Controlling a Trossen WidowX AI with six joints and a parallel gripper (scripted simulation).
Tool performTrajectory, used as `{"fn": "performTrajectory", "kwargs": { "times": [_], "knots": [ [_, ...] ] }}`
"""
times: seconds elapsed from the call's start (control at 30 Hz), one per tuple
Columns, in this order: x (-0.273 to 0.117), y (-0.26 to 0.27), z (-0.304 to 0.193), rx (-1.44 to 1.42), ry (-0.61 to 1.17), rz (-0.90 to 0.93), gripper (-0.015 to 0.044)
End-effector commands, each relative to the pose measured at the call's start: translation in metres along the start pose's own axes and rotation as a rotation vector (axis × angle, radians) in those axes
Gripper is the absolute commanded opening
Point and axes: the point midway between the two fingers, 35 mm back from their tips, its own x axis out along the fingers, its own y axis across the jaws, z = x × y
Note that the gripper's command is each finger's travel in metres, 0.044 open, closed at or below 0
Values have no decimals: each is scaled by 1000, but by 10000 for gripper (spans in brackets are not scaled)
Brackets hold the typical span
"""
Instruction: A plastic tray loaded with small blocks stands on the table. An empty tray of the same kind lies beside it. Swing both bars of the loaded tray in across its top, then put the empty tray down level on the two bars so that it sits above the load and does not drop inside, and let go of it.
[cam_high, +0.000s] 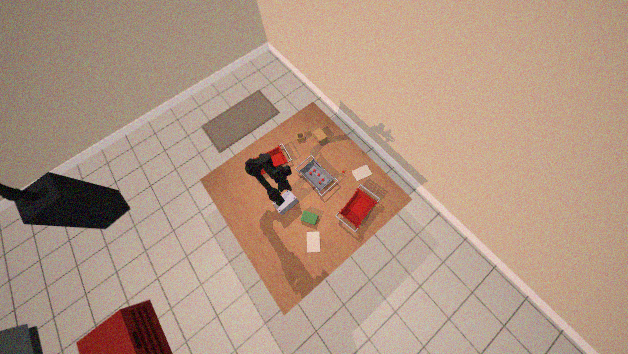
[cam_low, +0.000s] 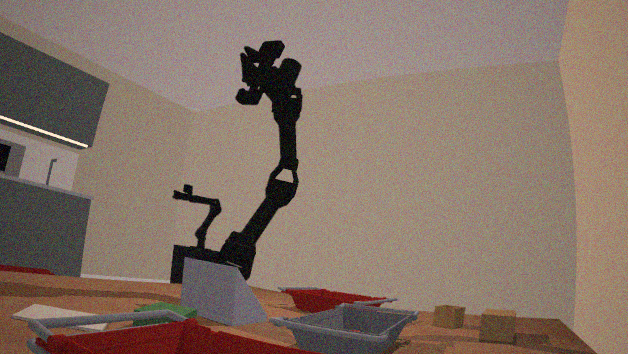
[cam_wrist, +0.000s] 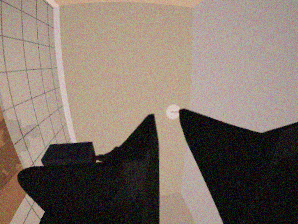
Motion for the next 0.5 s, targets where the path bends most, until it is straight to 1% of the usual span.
{"fn": "performTrajectory", "kwargs": {
  "times": [0.0,0.13,0.27,0.47],
  "knots": [
    [3,21,74,78,-185,110,86],
    [-4,46,140,139,-336,239,86],
    [-20,75,198,190,-452,386,86],
    [-60,125,279,229,-578,642,86]
  ]
}}
